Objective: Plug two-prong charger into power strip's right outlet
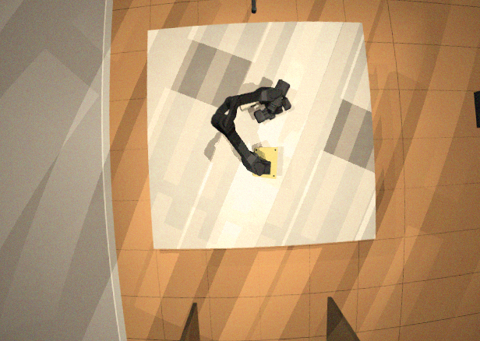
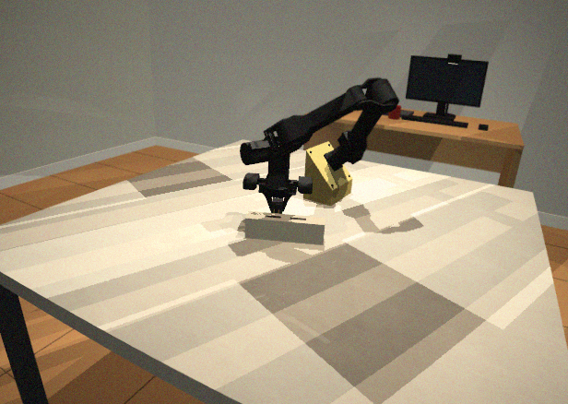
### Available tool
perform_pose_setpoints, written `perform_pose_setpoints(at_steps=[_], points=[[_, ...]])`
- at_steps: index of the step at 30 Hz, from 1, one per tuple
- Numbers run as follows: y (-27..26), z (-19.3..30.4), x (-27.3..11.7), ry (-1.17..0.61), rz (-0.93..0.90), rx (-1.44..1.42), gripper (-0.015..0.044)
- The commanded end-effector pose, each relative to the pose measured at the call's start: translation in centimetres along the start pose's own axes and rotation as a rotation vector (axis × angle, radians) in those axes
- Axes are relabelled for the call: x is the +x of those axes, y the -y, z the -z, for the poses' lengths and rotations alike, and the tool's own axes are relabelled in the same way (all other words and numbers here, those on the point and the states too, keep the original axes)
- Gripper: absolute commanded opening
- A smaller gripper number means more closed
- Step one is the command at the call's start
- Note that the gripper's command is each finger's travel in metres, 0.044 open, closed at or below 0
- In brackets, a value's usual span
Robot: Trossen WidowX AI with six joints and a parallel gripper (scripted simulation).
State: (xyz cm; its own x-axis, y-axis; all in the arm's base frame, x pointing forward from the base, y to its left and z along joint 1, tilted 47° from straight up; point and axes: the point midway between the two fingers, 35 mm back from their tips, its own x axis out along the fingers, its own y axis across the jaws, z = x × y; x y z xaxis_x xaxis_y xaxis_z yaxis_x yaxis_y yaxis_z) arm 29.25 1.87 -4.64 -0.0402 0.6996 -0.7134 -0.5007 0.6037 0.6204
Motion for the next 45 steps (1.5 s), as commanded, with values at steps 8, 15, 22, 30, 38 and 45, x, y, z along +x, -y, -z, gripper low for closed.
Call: perform_pose_setpoints(at_steps=[8,15,22,30,38,45], points=[[0.1,-1.8,0.2,0.004,-0.004,0.026,0.0],[0.0,-2.9,0.4,0.004,-0.006,0.039,0.0],[-0.1,-3.5,0.5,0.004,-0.007,0.045,0.0],[-0.1,-3.5,0.5,0.004,-0.007,0.045,0.0],[-0.1,-3.6,0.5,0.004,-0.007,0.045,0.0],[-0.1,-3.8,0.5,0.004,-0.007,0.045,0.0]])
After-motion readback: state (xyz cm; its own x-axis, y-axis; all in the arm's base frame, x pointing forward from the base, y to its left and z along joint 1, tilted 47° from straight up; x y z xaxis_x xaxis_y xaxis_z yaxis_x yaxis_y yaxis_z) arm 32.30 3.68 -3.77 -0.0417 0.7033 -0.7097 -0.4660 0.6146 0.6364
